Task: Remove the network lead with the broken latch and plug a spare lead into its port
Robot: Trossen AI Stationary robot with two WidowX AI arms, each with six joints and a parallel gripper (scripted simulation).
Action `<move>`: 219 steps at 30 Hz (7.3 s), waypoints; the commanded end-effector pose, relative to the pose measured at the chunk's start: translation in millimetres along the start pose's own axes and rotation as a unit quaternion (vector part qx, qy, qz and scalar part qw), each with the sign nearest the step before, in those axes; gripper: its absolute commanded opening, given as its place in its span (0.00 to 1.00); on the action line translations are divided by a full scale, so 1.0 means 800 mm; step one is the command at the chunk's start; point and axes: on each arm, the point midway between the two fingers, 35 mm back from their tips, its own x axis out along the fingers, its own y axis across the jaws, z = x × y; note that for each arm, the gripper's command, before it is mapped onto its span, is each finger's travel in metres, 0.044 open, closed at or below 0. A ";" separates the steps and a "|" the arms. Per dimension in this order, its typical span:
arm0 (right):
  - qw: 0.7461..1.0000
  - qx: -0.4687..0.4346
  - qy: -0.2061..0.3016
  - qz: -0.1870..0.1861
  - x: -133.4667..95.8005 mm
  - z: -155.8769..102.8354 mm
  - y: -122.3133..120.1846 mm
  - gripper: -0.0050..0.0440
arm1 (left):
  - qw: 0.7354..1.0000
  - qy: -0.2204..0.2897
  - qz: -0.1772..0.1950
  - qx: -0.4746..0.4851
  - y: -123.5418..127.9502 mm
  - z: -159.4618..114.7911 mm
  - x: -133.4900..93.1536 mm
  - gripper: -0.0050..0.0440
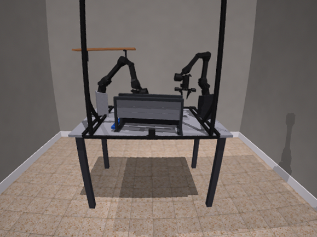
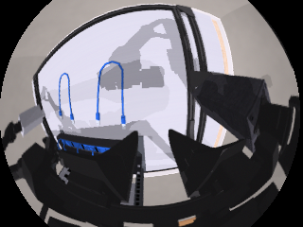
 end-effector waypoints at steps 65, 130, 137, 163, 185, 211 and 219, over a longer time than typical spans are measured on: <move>1.000 0.000 0.000 0.000 0.000 0.000 0.000 0.46 | 1.000 -0.014 0.006 -0.015 0.046 0.135 -0.045 0.21; 1.000 0.000 0.000 0.000 0.000 0.000 0.000 0.46 | 0.999 0.037 -0.033 0.008 0.035 0.122 0.007 0.21; 1.000 0.000 0.000 0.000 0.000 0.000 0.000 0.46 | 0.996 0.062 -0.055 0.019 0.033 0.123 0.007 0.21; 1.000 0.000 0.000 0.000 0.000 0.000 0.000 0.46 | 0.993 0.087 -0.077 0.029 0.017 0.107 -0.012 1.00; 1.000 0.000 0.000 0.000 0.000 0.000 0.000 0.46 | 0.993 0.083 -0.076 0.029 0.017 0.075 -0.078 0.46; 1.000 0.000 0.000 0.000 0.000 0.000 0.000 0.46 | 0.993 0.085 -0.073 0.029 0.017 0.063 -0.100 0.46; 1.000 0.000 0.000 0.000 0.000 0.000 0.000 0.46 | 0.998 0.044 -0.030 0.039 -0.024 0.126 -0.094 0.46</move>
